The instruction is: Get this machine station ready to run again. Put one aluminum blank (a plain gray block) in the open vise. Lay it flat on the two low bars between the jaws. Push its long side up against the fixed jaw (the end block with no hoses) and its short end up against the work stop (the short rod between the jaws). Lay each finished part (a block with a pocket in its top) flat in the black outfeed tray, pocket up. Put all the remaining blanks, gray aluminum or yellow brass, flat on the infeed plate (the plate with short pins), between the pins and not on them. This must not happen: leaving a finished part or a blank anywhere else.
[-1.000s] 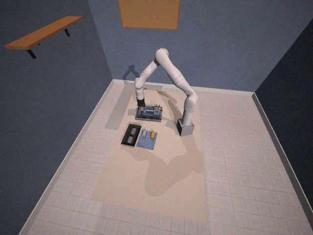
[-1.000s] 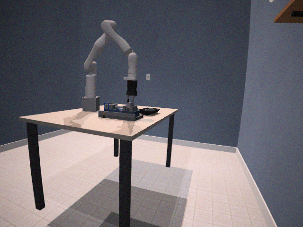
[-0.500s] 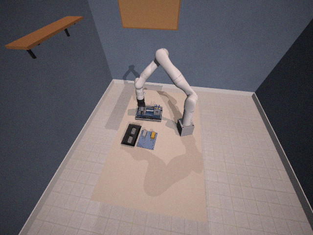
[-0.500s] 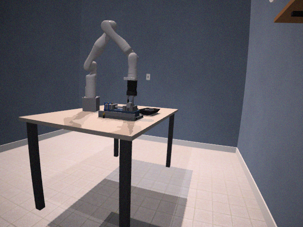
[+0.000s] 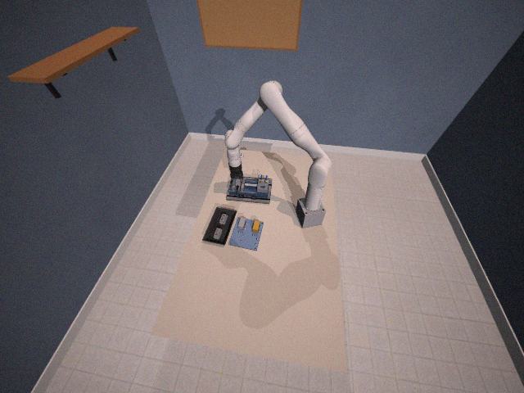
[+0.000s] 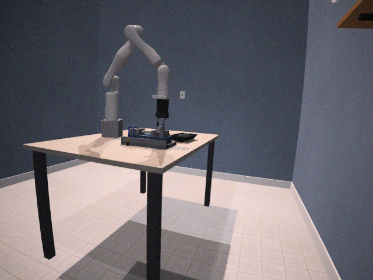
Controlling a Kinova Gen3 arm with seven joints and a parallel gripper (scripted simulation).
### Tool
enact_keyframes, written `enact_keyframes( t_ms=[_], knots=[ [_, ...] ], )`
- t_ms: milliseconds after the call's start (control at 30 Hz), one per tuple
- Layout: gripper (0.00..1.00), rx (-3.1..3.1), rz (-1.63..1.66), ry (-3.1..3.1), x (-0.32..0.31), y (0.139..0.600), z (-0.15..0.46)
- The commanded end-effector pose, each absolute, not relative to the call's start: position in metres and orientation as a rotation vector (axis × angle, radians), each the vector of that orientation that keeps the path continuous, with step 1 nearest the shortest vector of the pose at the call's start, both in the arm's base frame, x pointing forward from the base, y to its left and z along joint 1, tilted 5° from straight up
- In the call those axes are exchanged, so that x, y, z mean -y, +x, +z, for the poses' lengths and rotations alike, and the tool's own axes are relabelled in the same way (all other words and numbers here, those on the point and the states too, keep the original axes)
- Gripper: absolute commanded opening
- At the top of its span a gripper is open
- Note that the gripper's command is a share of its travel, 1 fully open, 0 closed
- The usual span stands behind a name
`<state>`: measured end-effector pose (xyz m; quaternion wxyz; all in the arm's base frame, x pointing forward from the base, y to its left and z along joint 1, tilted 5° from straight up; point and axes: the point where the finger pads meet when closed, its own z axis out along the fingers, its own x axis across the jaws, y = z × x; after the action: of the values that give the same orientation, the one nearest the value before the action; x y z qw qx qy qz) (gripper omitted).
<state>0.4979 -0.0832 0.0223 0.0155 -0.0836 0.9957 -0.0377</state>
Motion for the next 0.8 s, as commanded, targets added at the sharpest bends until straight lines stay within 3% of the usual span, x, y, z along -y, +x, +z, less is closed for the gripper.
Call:
enact_keyframes(
  t_ms=[0, 767],
  knots=[
    [0.00, -3.095, -0.118, -0.260, 0.0831, 0.4987, 0.0233],
    [0.00, -3.095, -0.118, -0.260, 0.0803, 0.4992, 0.0232]
  ],
)
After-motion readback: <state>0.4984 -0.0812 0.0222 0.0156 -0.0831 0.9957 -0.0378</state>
